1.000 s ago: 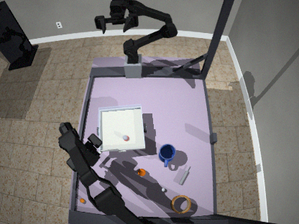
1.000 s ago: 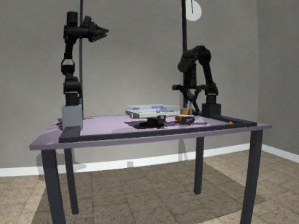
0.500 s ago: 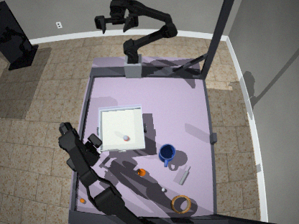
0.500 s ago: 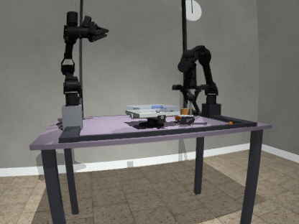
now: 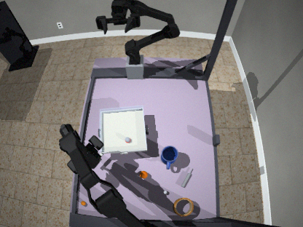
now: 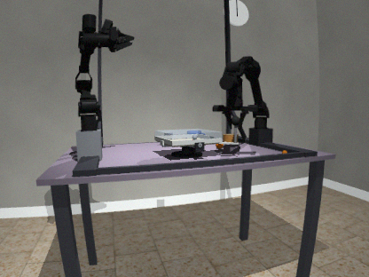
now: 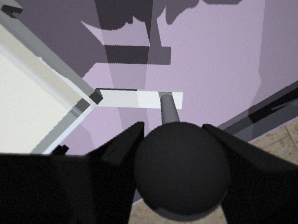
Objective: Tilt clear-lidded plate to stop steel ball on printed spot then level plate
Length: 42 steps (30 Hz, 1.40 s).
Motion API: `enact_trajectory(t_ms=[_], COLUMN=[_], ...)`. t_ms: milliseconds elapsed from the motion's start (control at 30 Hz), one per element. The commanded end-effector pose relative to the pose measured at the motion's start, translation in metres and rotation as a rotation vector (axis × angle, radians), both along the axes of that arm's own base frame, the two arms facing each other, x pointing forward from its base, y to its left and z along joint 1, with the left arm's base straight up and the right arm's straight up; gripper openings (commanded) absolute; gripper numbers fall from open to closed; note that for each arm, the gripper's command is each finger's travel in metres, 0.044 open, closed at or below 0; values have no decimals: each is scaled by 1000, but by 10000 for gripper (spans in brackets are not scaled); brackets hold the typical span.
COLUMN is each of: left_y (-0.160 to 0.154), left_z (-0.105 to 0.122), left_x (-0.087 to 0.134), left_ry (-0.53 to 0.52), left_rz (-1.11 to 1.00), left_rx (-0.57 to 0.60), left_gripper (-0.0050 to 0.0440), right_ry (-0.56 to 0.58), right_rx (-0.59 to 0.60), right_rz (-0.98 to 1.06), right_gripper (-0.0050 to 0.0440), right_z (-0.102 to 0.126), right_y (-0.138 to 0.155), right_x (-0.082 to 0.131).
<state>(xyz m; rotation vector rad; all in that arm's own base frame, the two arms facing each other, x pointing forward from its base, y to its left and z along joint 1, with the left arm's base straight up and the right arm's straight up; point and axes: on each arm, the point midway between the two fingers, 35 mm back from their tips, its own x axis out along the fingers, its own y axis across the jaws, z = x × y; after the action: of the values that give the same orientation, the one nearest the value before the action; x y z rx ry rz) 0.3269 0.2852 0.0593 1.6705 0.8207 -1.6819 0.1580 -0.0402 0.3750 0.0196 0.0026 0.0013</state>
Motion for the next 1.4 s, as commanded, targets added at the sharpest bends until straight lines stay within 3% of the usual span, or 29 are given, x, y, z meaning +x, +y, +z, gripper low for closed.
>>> enact_trajectory(t_ms=[0,1367], left_y=[3,3], left_z=[10,13], left_x=[8,10], left_ry=[-35,-38], left_rz=[-5,-3], left_rx=[24,28], left_gripper=[-50,-50], right_ry=[-3,-3], right_rx=[-20,-20], right_rz=[3,3], right_gripper=[400,400], right_z=[6,6], right_y=[1,1], right_x=[0,0])
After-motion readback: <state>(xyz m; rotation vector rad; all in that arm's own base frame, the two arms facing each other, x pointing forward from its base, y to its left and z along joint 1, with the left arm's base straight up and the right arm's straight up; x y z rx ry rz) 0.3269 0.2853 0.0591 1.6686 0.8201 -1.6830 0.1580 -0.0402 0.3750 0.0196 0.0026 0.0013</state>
